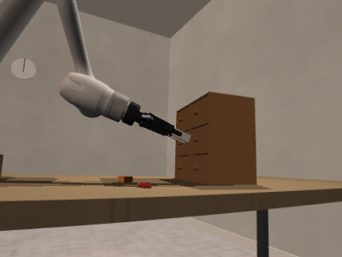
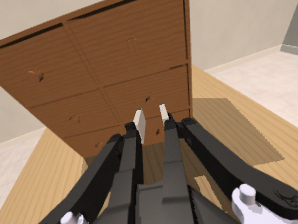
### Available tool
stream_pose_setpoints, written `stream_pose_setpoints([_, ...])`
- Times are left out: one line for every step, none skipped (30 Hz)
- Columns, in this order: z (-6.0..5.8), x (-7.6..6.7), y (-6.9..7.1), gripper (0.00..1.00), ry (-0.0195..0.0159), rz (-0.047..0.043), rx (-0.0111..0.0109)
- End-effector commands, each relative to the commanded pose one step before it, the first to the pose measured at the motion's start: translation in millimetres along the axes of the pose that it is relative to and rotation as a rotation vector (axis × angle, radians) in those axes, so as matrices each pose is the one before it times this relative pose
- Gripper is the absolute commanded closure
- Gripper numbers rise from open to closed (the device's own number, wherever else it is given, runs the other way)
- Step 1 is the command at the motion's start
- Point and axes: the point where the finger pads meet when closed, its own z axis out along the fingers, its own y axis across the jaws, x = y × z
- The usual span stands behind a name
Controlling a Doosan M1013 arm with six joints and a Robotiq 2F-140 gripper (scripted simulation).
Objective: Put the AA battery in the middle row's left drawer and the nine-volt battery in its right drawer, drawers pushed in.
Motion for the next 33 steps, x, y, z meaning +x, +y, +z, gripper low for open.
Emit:
stream_pose_setpoints([0.16,0.10,-0.03,0.80,0.00011,0.00019,0.00010])
stream_pose_setpoints([0.00,0.00,0.00,0.80,0.00000,0.00000,0.00000])
stream_pose_setpoints([0.00,0.00,0.00,0.80,0.00000,0.00000,0.00000])
stream_pose_setpoints([0.00,0.00,0.00,0.80,0.00000,0.00000,0.00000])
stream_pose_setpoints([0.00,0.00,0.00,0.80,0.00000,0.00000,0.00000])
stream_pose_setpoints([0.00,0.00,0.00,0.80,0.00000,0.00000,0.00000])
stream_pose_setpoints([0.00,0.00,0.00,0.80,0.00000,0.00000,0.00000])
stream_pose_setpoints([0.00,0.00,0.00,0.80,0.00000,0.00000,0.00000])
stream_pose_setpoints([0.00,0.00,0.00,0.80,0.00000,0.00000,0.00000])
stream_pose_setpoints([0.00,0.00,0.00,0.80,0.00000,0.00000,0.00000])
stream_pose_setpoints([0.00,0.00,0.00,0.80,0.00000,0.00000,0.00000])
stream_pose_setpoints([0.00,0.00,0.00,0.80,0.00000,0.00000,0.00000])
stream_pose_setpoints([0.00,0.00,0.00,0.80,0.00000,0.00000,0.00000])
stream_pose_setpoints([0.00,0.00,0.00,0.80,0.00000,0.00000,0.00000])
stream_pose_setpoints([0.00,0.00,0.00,0.80,0.00000,0.00000,0.00000])
stream_pose_setpoints([0.00,0.00,0.00,0.80,0.00000,0.00000,0.00000])
stream_pose_setpoints([0.00,0.00,0.00,0.80,0.00000,0.00000,0.00000])
stream_pose_setpoints([0.00,0.00,0.00,0.80,0.00000,0.00000,0.00000])
stream_pose_setpoints([0.00,0.00,0.00,0.80,0.00000,0.00000,0.00000])
stream_pose_setpoints([0.01,0.00,0.00,0.80,0.00000,0.00000,0.00000])
stream_pose_setpoints([0.05,0.02,0.00,0.80,0.00000,0.00000,0.00000])
stream_pose_setpoints([0.12,0.04,0.00,0.80,0.00000,0.00000,0.00000])
stream_pose_setpoints([0.21,0.08,0.00,0.80,0.00000,0.00000,0.00000])
stream_pose_setpoints([0.33,0.12,0.00,0.80,0.00000,0.00000,0.00000])
stream_pose_setpoints([0.46,0.17,0.00,0.80,0.00000,0.00000,0.00000])
stream_pose_setpoints([0.60,0.22,0.00,0.80,0.00000,0.00000,0.00000])
stream_pose_setpoints([0.00,0.00,0.00,0.80,0.00000,0.00000,0.00000])
stream_pose_setpoints([0.00,0.00,0.00,0.80,0.00000,0.00000,0.00000])
stream_pose_setpoints([0.75,0.27,0.00,0.80,0.00000,0.00000,0.00000])
stream_pose_setpoints([0.90,0.33,0.00,0.80,0.00000,0.00000,0.00000])
stream_pose_setpoints([1.04,0.38,0.00,0.80,0.00000,0.00000,0.00000])
stream_pose_setpoints([1.17,0.43,0.00,0.80,0.00000,0.00000,0.00000])
stream_pose_setpoints([1.30,0.47,0.00,0.80,0.00000,0.00000,0.00000])
